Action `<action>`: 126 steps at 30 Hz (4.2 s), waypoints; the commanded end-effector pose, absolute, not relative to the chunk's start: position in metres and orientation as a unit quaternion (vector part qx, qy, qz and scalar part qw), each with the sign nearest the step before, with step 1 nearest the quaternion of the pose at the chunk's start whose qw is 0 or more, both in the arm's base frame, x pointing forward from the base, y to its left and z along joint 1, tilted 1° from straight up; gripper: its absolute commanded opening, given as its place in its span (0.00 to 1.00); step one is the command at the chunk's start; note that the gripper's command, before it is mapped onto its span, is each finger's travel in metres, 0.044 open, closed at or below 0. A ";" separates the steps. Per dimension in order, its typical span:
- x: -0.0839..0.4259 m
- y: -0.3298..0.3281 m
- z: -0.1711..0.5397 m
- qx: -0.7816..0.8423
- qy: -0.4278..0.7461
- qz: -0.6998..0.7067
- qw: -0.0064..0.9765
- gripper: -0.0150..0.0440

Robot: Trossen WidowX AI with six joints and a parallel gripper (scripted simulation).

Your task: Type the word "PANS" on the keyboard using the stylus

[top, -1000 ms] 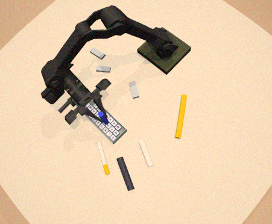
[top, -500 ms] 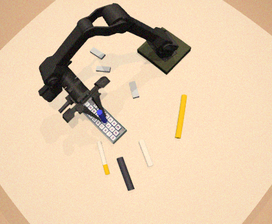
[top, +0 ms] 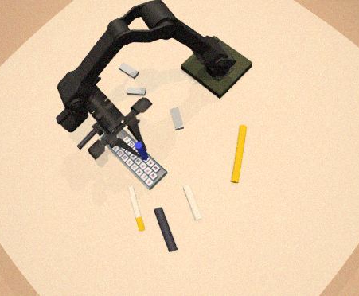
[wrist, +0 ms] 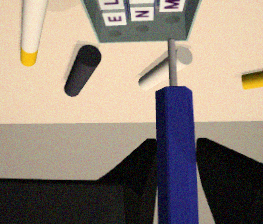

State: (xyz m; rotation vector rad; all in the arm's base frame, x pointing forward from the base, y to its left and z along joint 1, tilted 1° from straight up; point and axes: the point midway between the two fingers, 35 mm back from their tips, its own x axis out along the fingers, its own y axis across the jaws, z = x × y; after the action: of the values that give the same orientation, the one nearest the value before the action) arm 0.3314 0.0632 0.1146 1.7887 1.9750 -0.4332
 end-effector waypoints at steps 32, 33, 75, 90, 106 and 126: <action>0.329 0.065 0.094 0.648 0.714 -0.159 0.214 0.39; 0.329 0.065 0.094 0.648 0.714 -0.159 0.214 0.39; 0.330 0.065 0.074 0.648 0.714 -0.159 0.214 0.39; 0.330 0.065 0.094 0.648 0.714 -0.159 0.215 0.39; 0.329 0.065 0.111 0.647 0.713 -0.155 0.221 0.32; 0.345 0.096 0.097 0.648 0.714 -0.157 0.214 0.25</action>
State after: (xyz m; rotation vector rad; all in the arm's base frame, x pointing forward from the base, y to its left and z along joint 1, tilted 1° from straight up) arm 0.3451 0.0938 0.1103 1.7911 1.9693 -0.4232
